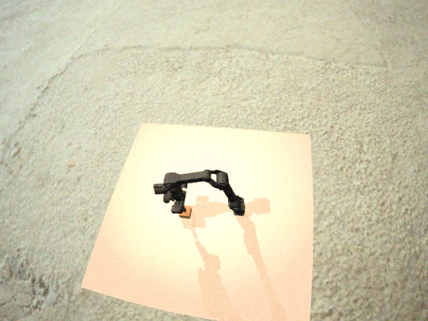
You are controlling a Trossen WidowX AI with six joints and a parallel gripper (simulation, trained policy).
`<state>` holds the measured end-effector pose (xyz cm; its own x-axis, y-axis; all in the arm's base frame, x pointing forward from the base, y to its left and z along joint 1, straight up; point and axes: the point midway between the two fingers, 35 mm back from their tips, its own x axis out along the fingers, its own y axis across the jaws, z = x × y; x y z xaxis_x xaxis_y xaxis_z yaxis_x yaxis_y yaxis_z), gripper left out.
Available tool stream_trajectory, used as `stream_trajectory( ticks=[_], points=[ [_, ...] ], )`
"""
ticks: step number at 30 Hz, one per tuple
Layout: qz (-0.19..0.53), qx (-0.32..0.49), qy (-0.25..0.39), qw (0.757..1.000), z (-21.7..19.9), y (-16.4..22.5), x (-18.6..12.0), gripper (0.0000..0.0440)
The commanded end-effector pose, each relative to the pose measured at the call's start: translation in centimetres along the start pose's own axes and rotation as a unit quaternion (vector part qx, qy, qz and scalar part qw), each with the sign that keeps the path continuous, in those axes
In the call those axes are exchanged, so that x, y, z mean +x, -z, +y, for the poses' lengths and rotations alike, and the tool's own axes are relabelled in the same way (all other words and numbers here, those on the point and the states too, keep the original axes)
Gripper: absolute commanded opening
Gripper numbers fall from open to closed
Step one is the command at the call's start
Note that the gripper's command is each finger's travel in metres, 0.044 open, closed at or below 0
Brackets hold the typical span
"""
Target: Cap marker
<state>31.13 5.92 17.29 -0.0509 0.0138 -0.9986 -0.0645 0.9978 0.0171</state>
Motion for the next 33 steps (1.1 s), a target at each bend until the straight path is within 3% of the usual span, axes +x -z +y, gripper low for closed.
stream_trajectory(
  ticks=[1, 24, 26, 33],
  points=[
    [0.011, 0.005, -0.001, 1.0, 0.1, 0.2, 0.5, 0.0],
    [0.041, -0.002, -0.008, 0.999, -0.2, 0.0, 5.8, 0.0],
    [0.045, -0.003, -0.005, 0.999, -0.3, 0.1, 6.3, 0.005],
    [0.067, -0.006, -0.011, 0.998, -0.3, 1.3, 7.0, 0.0083]
  ],
)
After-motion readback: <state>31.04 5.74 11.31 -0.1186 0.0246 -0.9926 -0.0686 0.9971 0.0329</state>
